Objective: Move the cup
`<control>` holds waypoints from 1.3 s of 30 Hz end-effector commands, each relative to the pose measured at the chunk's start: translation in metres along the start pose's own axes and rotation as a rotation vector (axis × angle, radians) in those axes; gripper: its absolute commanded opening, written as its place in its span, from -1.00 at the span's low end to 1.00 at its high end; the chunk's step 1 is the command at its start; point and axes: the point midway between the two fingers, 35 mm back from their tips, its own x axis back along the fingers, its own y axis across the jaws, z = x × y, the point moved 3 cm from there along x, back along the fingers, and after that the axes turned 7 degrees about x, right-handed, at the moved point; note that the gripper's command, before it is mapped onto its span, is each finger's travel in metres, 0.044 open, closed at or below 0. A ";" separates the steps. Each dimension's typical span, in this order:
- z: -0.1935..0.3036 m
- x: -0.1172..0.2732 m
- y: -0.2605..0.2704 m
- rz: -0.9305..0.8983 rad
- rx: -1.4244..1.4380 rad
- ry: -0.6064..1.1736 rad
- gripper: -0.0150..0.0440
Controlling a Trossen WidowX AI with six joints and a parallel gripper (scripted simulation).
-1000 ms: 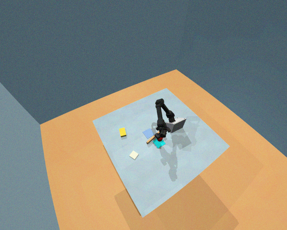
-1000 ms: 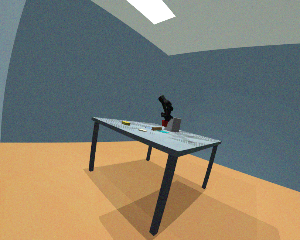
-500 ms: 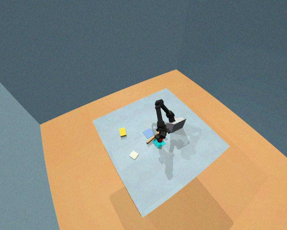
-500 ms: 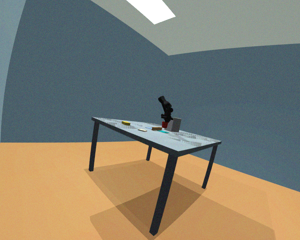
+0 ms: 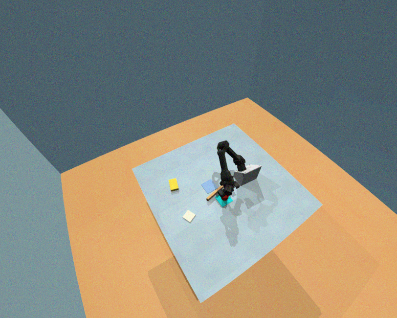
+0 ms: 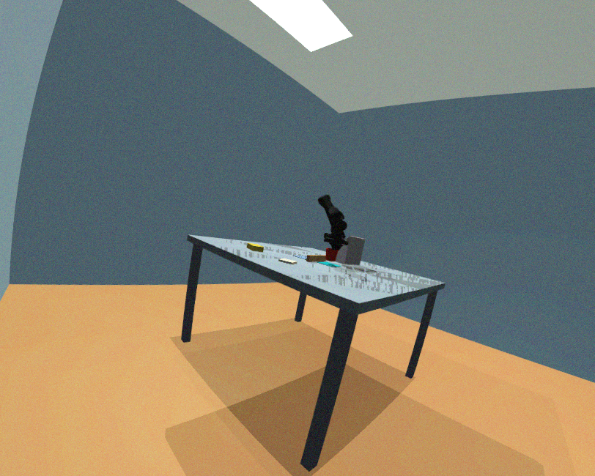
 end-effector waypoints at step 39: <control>0.000 -0.005 0.000 0.001 0.002 -0.002 -0.06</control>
